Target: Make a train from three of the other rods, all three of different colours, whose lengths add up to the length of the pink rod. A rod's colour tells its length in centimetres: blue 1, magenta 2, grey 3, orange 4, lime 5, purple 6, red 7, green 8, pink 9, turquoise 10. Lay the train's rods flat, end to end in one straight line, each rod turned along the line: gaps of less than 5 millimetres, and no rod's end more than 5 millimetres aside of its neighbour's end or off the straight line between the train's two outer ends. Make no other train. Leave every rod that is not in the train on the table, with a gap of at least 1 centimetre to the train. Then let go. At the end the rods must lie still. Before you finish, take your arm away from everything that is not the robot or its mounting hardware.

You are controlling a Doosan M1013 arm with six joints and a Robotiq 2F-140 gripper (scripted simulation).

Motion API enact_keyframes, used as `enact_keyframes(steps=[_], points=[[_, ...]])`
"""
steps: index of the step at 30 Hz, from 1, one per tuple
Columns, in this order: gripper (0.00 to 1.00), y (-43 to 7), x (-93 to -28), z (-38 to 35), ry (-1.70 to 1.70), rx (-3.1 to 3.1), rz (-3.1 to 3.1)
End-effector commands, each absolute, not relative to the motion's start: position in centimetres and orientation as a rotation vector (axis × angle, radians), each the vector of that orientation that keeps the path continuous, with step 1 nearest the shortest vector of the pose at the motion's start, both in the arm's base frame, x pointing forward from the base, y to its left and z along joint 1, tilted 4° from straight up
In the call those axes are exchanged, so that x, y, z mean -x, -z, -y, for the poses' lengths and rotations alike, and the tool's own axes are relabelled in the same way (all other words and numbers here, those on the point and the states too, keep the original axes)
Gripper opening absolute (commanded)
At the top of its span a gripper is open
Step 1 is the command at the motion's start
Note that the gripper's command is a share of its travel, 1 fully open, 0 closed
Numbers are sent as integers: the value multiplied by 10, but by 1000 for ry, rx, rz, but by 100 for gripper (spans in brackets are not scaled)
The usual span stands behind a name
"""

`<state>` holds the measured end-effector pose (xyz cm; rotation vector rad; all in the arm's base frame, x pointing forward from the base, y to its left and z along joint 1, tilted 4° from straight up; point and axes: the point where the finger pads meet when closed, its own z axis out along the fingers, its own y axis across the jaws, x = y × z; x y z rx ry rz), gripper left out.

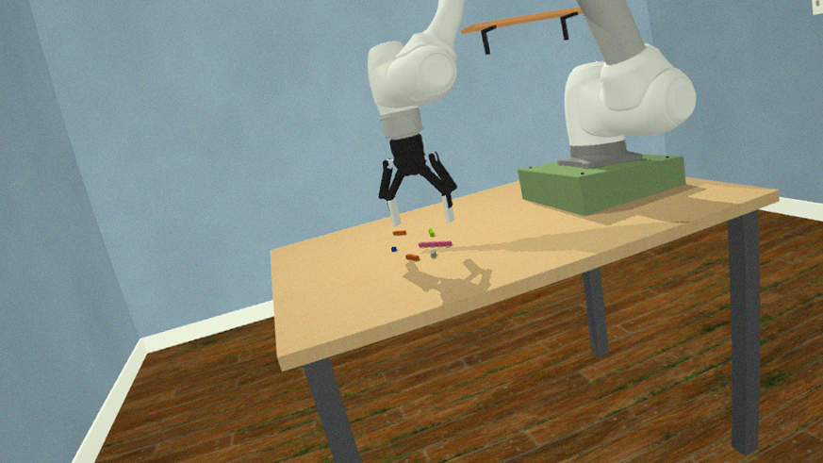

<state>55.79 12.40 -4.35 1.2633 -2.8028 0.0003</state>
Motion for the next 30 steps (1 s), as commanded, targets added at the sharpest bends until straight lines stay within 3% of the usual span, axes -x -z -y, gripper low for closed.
enact_keyframes(steps=[1, 18, 30], points=[[100, 46, -554, -124, 8, -1264, 2795], [100, 46, -554, -124, 9, -1286, 2785], [100, 46, -554, -124, 34, -1858, 2445]])
